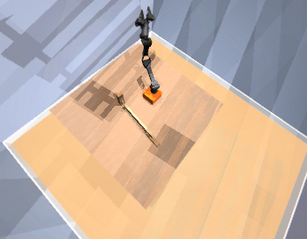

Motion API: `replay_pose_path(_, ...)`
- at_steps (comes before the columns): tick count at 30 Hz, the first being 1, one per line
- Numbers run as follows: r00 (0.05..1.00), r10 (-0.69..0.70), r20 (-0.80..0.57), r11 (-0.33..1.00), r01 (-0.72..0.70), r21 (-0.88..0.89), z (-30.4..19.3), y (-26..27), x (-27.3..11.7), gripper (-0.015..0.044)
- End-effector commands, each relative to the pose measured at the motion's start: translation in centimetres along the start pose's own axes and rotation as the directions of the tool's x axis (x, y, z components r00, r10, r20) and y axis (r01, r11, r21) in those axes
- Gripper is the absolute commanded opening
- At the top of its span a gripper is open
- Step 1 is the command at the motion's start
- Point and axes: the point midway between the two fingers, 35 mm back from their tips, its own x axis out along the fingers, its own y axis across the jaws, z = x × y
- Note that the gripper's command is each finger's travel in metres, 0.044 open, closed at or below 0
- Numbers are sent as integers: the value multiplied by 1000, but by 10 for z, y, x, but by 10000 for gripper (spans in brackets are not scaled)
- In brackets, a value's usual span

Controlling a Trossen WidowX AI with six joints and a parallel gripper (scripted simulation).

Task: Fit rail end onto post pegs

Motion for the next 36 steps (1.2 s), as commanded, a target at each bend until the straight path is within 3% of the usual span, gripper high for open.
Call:
replay_pose_path(1,1000,-7,2,1000,7,-6,0,-3,0,426)
replay_pose_path(10,932,-342,117,882,362,-302,27,-136,-30,440)
replay_pose_path(20,822,-514,246,745,570,-348,60,-208,-84,440)
replay_pose_path(23,757,-588,285,636,651,-415,71,-239,-106,440)
replay_pose_path(30,514,-754,409,234,792,-564,110,-311,-188,440)
replay_pose_path(33,478,-775,413,210,812,-545,115,-321,-204,440)
replay_pose_path(36,390,-808,442,101,830,-548,128,-337,-236,440)
